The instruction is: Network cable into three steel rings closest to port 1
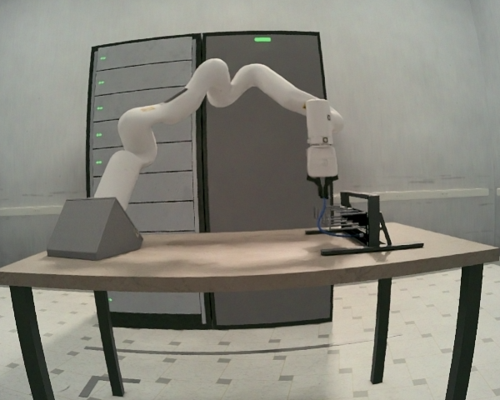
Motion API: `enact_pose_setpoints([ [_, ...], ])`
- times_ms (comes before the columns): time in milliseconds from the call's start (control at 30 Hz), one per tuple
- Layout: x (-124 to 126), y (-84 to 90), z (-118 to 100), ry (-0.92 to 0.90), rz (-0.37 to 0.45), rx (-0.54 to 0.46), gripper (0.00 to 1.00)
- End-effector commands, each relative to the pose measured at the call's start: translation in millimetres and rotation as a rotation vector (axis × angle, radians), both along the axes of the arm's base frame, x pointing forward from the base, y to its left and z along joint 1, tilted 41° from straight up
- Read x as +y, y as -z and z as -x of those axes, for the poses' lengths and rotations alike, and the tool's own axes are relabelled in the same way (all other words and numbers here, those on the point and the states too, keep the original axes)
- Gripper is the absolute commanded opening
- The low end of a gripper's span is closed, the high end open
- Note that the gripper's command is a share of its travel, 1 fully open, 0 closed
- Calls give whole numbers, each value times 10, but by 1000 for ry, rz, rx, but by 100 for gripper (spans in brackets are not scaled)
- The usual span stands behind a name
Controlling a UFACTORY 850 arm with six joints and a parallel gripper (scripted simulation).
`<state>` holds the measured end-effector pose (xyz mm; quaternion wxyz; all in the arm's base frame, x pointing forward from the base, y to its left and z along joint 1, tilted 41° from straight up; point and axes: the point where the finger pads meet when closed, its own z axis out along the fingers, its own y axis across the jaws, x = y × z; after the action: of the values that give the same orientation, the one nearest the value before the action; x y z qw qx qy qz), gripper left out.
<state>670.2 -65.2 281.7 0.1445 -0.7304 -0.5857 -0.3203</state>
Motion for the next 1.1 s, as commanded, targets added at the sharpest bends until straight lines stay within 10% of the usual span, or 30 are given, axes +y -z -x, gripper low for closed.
enact_pose_setpoints([
  [0, 12, 2, 58, 1, 0, -2, 0],
  [1067, 41, 33, 78, 1, 0, -2, 0],
])
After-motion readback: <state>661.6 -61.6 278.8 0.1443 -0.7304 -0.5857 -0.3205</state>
